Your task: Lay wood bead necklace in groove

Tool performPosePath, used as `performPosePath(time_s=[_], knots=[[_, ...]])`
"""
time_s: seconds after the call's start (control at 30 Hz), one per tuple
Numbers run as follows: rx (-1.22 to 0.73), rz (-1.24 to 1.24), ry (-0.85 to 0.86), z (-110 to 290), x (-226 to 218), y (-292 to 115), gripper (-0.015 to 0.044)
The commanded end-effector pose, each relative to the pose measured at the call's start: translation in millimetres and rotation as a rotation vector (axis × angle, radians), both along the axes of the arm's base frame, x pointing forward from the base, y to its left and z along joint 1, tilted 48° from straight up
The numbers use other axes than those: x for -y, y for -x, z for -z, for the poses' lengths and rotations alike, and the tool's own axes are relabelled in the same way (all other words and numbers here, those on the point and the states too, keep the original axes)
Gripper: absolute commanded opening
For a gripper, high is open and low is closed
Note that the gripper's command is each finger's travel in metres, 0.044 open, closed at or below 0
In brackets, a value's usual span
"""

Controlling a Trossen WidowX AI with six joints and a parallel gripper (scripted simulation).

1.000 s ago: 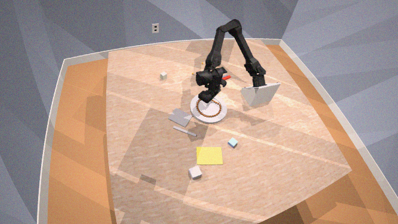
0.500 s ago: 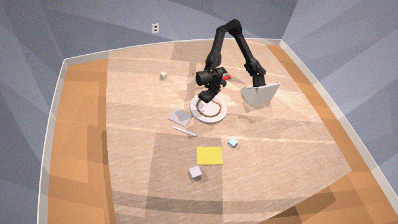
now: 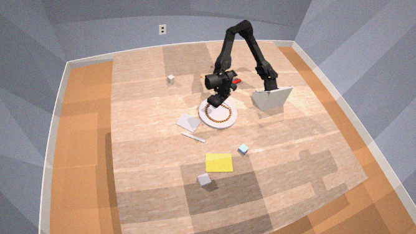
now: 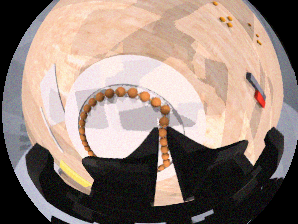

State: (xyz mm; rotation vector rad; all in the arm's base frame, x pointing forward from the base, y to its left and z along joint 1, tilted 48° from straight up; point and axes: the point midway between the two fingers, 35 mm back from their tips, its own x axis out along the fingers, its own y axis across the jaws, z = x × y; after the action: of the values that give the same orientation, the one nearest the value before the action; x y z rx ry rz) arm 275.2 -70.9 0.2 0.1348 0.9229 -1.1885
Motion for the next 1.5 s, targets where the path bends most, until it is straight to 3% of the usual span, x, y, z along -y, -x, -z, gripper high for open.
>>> performPosePath(time_s=[0.0, 1.33, 1.47], knots=[[0.001, 0.0, 0.0, 0, 0, 0, 0.0], [-0.009, -0.002, 0.005, -7, 10, 13, 0.0], [0.001, -0.001, 0.001, -9, 8, 11, 0.0105]])
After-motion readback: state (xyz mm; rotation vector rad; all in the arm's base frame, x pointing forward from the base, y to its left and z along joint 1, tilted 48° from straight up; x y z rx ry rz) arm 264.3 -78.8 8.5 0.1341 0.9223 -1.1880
